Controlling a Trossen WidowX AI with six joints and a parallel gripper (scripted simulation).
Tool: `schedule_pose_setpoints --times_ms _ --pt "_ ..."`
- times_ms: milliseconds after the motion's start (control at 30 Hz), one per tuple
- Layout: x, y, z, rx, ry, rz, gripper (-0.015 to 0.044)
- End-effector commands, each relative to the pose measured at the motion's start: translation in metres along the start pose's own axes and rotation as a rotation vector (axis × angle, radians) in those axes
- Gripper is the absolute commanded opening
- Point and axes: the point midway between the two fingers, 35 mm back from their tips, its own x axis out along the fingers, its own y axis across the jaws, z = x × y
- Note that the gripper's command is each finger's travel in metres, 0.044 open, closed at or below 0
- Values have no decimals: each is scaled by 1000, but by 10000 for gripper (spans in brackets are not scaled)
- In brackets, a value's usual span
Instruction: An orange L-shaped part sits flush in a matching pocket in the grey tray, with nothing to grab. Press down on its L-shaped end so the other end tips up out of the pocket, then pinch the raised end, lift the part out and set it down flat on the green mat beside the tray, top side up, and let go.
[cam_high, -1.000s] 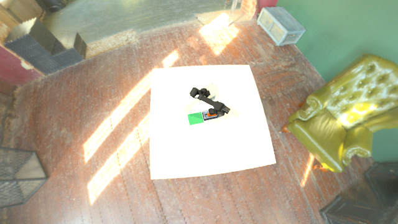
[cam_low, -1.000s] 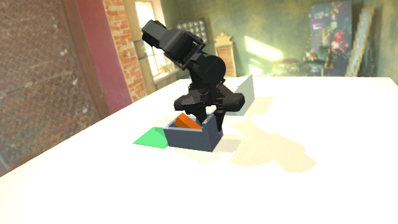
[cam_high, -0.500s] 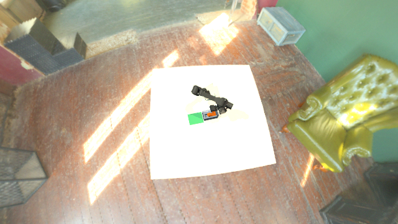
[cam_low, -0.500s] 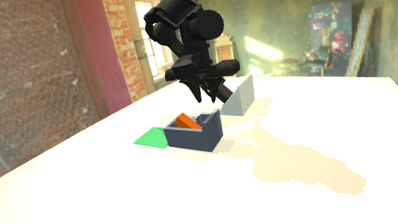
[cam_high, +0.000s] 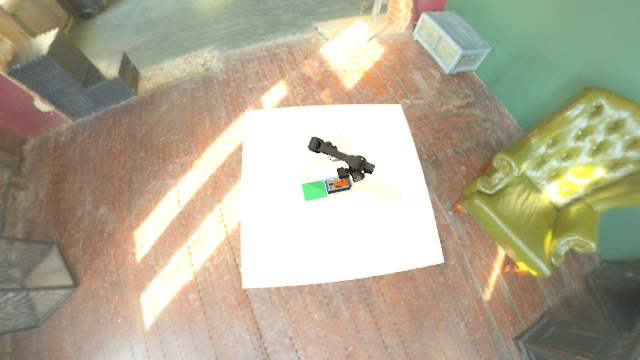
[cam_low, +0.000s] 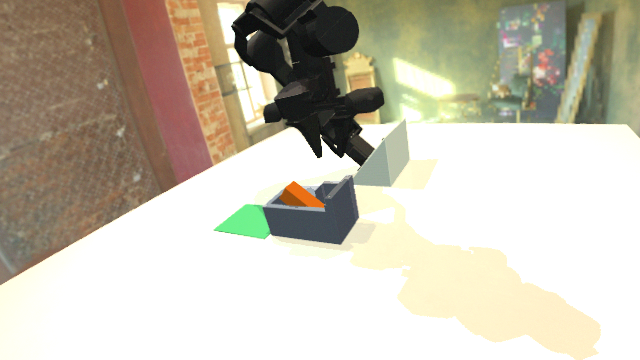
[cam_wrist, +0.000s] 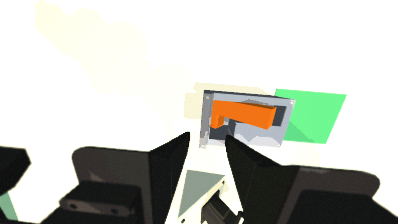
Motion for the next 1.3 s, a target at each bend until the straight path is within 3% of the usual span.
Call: schedule_pose_setpoints --times_ms 0,367,433,500,900,1267 --pt "0 1 0 -1 -2 1 180" --pt "0 1 0 -1 -2 1 180" --pt "0 -2 1 51 -2 2 233" --pt "0 -8 2 164 -2 3 280" --pt "-2 -74 9 1415 -1 11 280" --pt "1 -78 9 1497 0 9 280"
